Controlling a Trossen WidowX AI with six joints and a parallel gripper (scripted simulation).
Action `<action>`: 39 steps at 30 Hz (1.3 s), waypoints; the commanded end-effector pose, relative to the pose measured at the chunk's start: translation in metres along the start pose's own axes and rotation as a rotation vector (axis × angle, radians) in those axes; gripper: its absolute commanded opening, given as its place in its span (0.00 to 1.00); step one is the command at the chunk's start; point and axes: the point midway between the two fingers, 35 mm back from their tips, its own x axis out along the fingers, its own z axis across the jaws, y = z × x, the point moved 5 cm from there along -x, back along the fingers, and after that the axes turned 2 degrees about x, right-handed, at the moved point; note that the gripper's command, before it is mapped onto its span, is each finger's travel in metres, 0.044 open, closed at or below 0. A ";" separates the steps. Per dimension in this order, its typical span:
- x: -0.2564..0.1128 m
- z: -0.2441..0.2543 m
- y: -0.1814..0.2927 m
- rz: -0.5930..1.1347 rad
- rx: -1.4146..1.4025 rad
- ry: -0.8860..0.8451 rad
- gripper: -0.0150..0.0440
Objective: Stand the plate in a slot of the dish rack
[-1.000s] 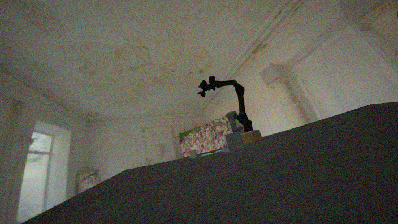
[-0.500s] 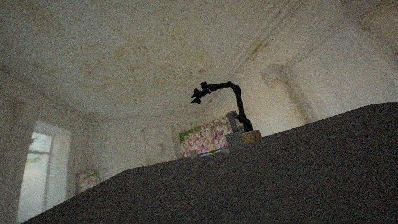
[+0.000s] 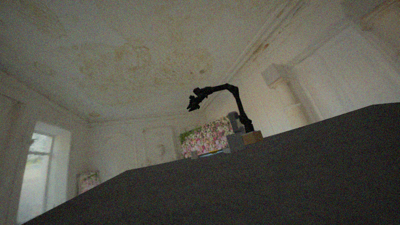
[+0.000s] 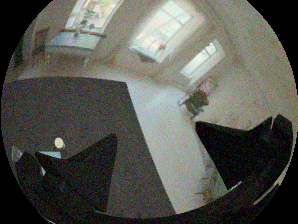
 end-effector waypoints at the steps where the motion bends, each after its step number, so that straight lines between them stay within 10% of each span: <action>1: 0.013 0.027 0.000 0.039 0.038 -0.095 0.93; 39: 0.034 0.288 0.043 0.792 0.078 -0.710 0.93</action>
